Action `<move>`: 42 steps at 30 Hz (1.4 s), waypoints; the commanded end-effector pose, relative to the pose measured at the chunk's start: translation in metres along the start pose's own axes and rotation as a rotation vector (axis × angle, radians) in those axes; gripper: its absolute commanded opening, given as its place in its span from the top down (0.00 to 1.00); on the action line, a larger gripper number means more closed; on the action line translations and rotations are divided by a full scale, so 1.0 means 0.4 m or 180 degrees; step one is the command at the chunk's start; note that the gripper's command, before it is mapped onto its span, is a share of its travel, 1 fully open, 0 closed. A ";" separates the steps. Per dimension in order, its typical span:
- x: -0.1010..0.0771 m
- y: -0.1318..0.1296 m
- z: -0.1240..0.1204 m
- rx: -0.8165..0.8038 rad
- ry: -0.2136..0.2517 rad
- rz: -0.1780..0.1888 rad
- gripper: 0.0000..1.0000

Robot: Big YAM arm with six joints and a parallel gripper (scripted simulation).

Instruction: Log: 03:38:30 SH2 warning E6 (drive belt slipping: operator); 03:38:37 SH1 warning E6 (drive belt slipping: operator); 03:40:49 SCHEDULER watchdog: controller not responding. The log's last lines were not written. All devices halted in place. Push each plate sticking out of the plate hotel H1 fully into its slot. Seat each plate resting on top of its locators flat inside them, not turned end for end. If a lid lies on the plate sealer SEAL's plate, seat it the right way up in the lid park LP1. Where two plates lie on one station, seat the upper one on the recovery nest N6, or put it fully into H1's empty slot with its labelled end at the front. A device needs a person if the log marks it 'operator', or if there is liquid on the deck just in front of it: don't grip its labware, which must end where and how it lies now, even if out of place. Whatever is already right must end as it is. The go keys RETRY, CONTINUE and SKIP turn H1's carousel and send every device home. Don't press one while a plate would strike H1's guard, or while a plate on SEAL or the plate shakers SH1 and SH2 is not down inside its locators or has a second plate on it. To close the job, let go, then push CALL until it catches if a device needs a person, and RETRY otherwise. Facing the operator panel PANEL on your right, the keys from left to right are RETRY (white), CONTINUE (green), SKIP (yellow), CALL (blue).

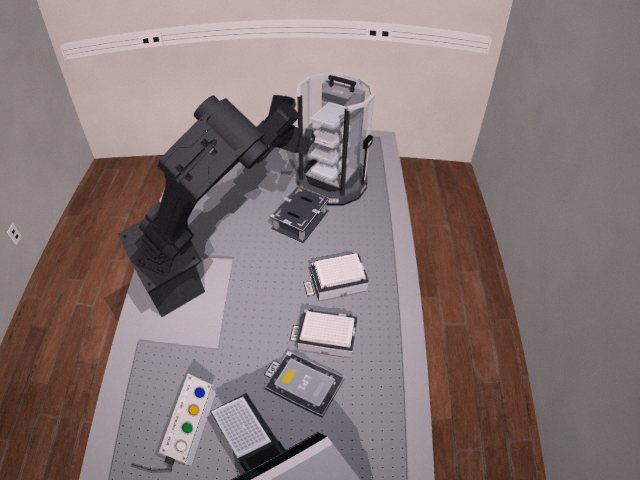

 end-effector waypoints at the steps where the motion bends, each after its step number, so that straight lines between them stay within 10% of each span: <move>1: 0.007 -0.002 0.057 0.0046 -0.0094 -0.0005 0.00; 7: -0.010 0.002 0.084 0.0049 -0.0097 0.0000 0.00; 42: 0.005 -0.218 0.222 0.1619 0.2624 -0.1332 0.00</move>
Point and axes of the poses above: the point where the finger pads meet when closed, its own x axis out along the fingers, its own y axis across the jaws, z = x × y, the point moved 10 cm from there along -x, back along the fingers, and after that the axes turned 9 degrees about x, right-handed, at the moved point
